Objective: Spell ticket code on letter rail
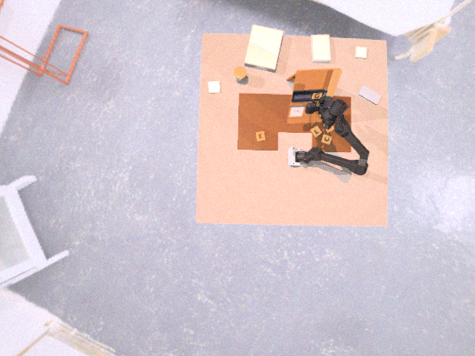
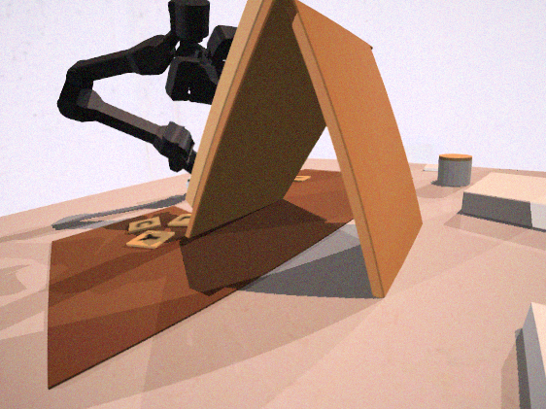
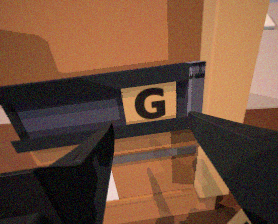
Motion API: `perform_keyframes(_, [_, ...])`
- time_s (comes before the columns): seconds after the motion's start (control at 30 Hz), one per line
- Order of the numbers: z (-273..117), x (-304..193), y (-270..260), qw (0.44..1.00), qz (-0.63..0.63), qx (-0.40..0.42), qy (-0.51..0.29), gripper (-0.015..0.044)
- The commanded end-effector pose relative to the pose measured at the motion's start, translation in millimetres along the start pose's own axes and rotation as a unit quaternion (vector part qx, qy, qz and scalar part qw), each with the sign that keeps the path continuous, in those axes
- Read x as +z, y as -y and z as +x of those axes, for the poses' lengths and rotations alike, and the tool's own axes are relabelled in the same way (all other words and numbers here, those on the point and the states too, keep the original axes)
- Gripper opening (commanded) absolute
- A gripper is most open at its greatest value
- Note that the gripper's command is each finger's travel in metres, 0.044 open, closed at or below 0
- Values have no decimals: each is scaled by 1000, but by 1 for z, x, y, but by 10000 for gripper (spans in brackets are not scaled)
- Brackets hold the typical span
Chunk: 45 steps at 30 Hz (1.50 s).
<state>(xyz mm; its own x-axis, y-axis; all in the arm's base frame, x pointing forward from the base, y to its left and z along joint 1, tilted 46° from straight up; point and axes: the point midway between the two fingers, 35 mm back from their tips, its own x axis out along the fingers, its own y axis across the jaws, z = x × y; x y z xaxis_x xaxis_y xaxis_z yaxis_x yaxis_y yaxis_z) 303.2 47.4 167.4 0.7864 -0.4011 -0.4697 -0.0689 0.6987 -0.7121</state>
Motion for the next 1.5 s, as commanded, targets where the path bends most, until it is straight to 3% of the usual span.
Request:
perform_keyframes(0.0, [-2,1,2,1000,3,-2,0,295])
perform_keyframes(0.47, [-5,2,4,1000,3,-2,0,295])
perform_keyframes(0.83, [-5,1,2,1000,0,0,0,6])
perform_keyframes(1.17, [-4,1,2,1000,0,1,-3,0])
perform_keyframes(1.47, [10,17,-17,987,6,35,-159,0])
